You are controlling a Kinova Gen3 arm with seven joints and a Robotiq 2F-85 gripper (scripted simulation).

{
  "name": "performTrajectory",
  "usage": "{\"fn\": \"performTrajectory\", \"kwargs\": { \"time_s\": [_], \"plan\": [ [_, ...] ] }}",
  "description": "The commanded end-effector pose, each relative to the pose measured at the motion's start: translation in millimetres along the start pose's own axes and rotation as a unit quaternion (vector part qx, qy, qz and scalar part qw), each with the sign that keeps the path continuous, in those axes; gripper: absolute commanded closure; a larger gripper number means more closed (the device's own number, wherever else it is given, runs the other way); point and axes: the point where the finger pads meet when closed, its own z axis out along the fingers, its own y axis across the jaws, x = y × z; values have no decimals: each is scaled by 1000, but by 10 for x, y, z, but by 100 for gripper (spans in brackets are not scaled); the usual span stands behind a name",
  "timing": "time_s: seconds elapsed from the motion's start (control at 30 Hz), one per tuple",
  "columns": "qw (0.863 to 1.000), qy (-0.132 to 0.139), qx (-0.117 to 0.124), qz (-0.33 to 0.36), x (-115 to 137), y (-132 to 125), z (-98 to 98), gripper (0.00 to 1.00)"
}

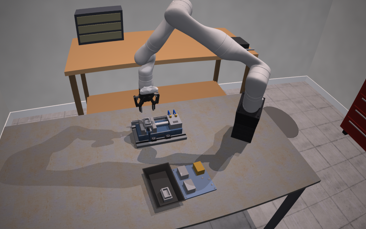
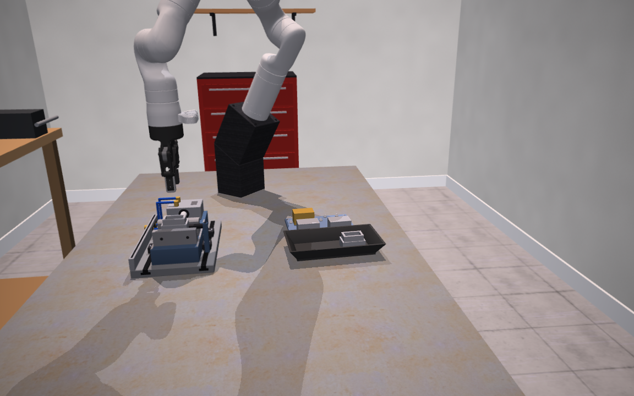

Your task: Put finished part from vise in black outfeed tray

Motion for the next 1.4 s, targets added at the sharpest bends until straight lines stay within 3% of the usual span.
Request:
{"fn": "performTrajectory", "kwargs": {
  "time_s": [0.0,0.6,1.37],
  "plan": [
    [1000,-2,-5,7,-29,24,-12,33],
    [1000,-3,-5,7,-30,24,99,33],
    [1000,-3,-4,7,-34,18,511,33]
  ]
}}
